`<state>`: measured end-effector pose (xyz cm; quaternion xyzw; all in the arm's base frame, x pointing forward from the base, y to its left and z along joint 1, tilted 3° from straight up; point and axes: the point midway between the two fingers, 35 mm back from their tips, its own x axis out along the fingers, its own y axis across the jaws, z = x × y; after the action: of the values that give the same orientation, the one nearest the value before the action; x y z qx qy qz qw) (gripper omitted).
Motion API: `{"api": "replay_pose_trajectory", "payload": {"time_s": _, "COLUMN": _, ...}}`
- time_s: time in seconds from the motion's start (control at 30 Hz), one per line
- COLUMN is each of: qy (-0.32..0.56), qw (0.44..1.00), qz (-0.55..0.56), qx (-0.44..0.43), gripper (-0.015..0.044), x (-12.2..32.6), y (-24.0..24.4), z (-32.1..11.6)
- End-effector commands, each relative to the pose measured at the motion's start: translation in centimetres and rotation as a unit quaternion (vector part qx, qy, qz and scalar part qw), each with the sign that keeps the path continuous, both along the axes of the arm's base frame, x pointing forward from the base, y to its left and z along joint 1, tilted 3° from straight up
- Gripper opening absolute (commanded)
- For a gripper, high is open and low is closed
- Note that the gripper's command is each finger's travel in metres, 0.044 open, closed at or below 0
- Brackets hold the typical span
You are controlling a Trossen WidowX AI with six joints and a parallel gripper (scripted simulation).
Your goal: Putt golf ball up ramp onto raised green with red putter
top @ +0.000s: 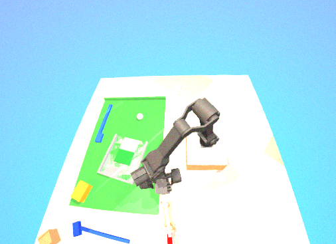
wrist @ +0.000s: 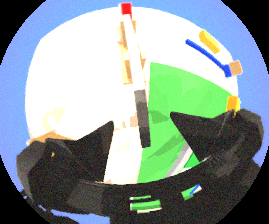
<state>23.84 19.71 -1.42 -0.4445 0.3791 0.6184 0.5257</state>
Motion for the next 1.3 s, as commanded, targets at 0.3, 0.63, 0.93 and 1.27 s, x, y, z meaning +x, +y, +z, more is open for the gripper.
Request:
{"api": "replay_pose_trajectory", "payload": {"time_s": 0.3, "qy": 0.003, "qw": 1.000, "qz": -0.002, "qx": -0.003, "gripper": 0.0440, "x": -0.1, "y": 0.0, "z": -1.7}}
{"api": "replay_pose_trajectory", "payload": {"time_s": 0.63, "qy": 0.003, "qw": 1.000, "qz": -0.002, "qx": -0.003, "gripper": 0.0440, "x": -0.2, "y": 0.0, "z": -2.7}}
{"api": "replay_pose_trajectory", "payload": {"time_s": 0.93, "qy": -0.001, "qw": 1.000, "qz": 0.000, "qx": 0.001, "gripper": 0.0309, "x": 0.0, "y": 0.2, "z": -2.4}}
{"api": "replay_pose_trajectory", "payload": {"time_s": 1.27, "qy": -0.001, "qw": 1.000, "qz": 0.000, "qx": 0.001, "gripper": 0.0046, "x": 0.0, "y": 0.2, "z": -2.4}}
